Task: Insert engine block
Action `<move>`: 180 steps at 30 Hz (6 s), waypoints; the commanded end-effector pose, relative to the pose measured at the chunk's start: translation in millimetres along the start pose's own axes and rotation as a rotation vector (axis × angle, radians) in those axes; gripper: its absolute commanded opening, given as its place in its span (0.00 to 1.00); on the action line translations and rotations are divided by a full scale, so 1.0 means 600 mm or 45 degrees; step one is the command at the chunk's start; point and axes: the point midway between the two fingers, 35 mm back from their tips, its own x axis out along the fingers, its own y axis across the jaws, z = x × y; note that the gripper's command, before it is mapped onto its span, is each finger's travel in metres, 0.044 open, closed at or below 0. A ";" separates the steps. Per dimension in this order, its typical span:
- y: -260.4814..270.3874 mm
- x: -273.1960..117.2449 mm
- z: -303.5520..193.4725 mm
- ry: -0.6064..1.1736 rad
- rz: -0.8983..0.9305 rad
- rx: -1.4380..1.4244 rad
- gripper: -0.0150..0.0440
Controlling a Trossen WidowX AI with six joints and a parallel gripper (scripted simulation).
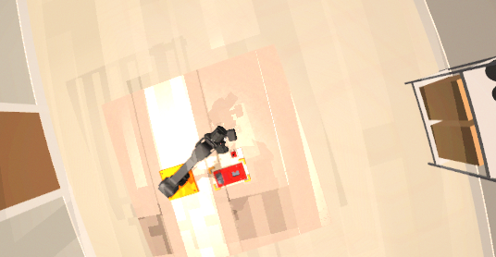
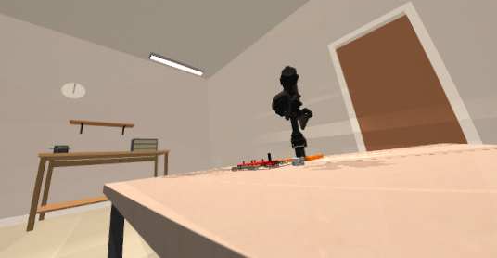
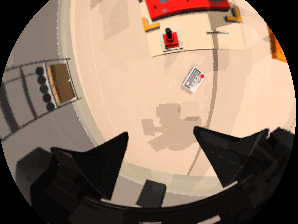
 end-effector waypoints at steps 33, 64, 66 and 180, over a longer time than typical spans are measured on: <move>-0.117 0.093 0.110 -0.330 -0.383 0.717 1.00; -0.141 0.158 0.118 -0.330 -0.383 0.717 0.82; -0.141 0.158 0.118 -0.330 -0.383 0.717 0.73; -0.020 0.030 0.334 -0.016 -0.516 -1.077 0.25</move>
